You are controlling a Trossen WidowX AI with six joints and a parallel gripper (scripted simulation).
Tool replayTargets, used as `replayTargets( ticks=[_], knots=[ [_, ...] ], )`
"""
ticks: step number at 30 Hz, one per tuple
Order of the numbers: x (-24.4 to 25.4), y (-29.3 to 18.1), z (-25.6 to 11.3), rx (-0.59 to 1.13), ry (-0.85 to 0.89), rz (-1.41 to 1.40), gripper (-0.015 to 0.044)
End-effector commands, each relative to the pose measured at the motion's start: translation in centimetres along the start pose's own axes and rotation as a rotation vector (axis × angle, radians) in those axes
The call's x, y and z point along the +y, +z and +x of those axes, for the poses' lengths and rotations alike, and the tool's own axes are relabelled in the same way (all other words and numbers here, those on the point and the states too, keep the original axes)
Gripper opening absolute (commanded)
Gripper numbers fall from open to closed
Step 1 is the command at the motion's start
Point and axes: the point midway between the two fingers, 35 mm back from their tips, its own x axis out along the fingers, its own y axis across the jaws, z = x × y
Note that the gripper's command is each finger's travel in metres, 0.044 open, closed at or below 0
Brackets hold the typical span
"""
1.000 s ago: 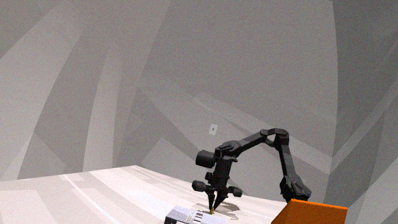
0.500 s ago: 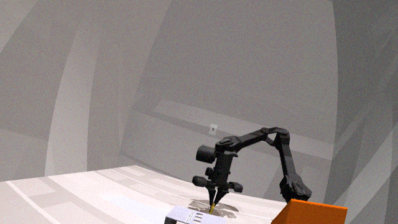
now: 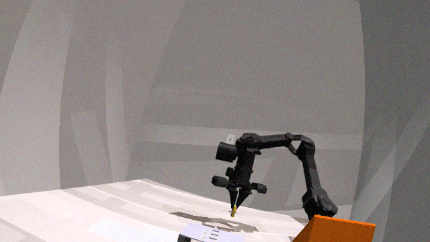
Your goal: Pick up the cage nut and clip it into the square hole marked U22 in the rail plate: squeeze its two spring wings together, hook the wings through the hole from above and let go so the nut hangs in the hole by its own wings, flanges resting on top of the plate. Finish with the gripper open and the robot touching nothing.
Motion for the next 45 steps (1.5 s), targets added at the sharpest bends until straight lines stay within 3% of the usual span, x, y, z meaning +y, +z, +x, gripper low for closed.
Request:
replayTargets(
  ticks=[1,9,37,45],
  knots=[
    [0.3,0.0,-2.1,-0.003,0.014,0.006,0.0027],
    [0.4,-0.3,-2.9,-0.002,0.014,-0.021,0.0027],
    [9.4,-14.9,-3.1,-0.006,0.02,-1.181,0.0027],
    [9.5,-15.4,-3.0,-0.007,0.019,-1.208,0.0027]
  ],
)
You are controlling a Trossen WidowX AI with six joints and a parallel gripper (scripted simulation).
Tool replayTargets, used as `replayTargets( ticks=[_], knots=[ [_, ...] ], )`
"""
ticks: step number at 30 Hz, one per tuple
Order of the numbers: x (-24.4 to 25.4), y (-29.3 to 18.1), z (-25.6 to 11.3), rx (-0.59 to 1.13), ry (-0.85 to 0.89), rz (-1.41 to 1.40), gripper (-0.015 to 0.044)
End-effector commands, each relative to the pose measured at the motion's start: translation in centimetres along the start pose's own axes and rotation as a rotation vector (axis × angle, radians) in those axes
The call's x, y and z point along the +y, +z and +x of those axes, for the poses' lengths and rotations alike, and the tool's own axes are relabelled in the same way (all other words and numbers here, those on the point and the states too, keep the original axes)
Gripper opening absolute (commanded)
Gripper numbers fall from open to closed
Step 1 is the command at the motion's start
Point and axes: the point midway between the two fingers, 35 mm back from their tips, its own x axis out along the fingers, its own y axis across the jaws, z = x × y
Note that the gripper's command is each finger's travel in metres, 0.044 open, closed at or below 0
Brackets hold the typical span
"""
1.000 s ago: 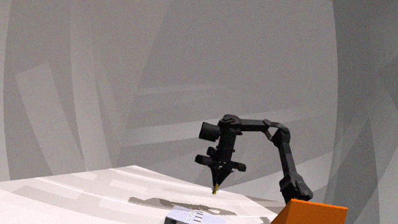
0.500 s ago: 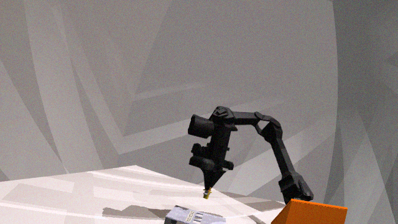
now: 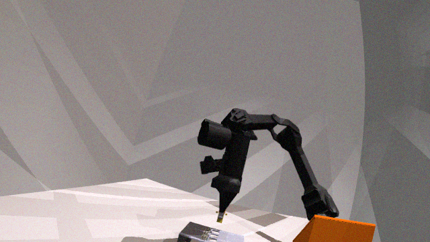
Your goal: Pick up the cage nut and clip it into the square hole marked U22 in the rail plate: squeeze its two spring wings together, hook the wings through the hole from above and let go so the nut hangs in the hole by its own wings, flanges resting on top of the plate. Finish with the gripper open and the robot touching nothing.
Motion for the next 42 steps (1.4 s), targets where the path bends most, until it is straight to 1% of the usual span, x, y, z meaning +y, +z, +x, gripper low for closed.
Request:
replayTargets(
  ticks=[1,25,31,42],
  knots=[
    [0.4,0.2,-0.1,-0.007,0.008,-0.019,0.0027],
    [0.1,0.3,2.2,-0.003,0.074,-0.018,0.0027],
    [0.1,0.3,2.5,-0.003,0.075,-0.018,0.0027],
    [0.1,0.3,4.3,-0.002,0.074,-0.018,0.0027]
  ],
)
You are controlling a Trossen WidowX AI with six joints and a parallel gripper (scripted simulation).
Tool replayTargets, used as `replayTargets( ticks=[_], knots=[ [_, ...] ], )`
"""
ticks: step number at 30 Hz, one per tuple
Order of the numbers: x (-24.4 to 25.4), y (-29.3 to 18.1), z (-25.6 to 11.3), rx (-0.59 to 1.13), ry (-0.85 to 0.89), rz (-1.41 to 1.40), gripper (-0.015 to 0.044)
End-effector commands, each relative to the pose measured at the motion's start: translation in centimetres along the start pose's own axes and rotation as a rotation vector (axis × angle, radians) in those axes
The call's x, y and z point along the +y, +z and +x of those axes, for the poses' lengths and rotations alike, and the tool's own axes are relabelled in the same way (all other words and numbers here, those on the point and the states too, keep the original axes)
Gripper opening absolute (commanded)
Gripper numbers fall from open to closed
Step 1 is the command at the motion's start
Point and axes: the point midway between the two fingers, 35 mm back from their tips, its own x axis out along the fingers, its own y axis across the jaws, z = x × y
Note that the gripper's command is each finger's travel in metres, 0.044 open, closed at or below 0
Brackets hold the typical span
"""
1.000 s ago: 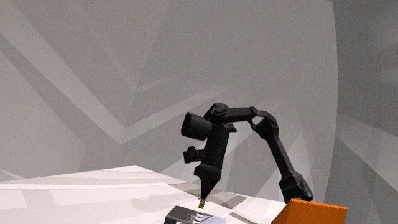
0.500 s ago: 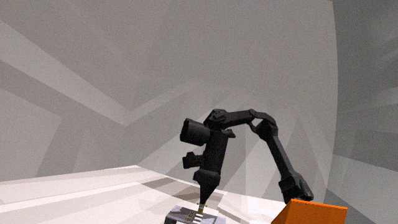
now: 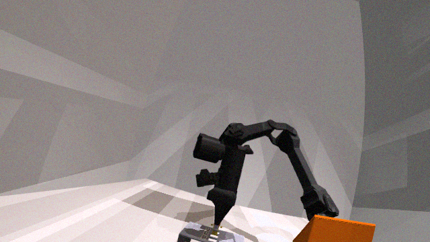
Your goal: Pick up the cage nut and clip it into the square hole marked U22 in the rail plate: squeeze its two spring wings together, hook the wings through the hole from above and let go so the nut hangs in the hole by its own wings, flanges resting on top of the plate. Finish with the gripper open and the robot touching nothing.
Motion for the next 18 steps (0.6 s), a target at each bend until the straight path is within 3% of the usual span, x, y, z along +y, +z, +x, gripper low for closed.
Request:
replayTargets(
  ticks=[1,18],
  knots=[
    [-0.02,-0.07,0.73,-0.002,-0.003,-0.006,0.0027],
    [-0.04,-0.09,1.15,-0.002,-0.006,-0.007,0.0027]
  ],
)
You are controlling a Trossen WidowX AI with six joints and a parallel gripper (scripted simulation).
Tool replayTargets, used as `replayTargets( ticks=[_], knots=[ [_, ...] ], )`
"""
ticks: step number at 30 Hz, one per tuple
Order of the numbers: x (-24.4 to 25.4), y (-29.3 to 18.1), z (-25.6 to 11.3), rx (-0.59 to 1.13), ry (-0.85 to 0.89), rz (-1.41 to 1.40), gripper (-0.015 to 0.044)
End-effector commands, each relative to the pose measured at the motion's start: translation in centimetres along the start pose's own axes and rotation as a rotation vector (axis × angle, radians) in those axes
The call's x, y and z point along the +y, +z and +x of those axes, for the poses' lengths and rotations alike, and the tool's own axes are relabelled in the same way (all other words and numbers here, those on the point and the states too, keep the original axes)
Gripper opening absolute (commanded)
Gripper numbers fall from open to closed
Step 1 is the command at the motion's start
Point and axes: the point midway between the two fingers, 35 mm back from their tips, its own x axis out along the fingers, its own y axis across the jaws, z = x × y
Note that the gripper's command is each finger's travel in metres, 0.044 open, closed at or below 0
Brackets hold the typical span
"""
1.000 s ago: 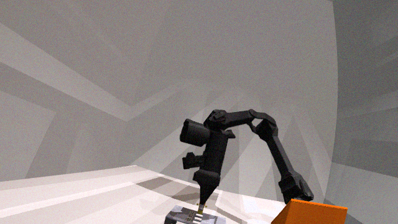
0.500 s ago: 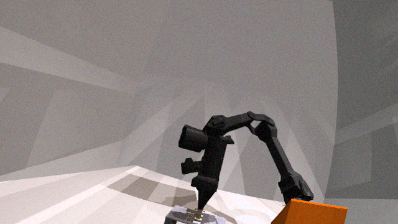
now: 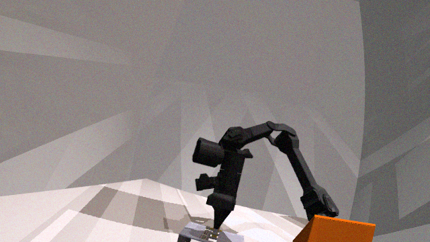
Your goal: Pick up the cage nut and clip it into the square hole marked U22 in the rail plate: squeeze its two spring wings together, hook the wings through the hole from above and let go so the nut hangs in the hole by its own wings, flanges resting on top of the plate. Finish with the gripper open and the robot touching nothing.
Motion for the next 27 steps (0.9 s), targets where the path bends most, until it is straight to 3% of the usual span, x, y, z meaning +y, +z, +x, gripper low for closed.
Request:
replayTargets(
  ticks=[1,27],
  knots=[
    [0.04,0.02,0.05,-0.002,-0.005,-0.004,0.0027],
    [0.31,0.02,0.1,-0.003,-0.053,-0.004,0.0027]
  ],
)
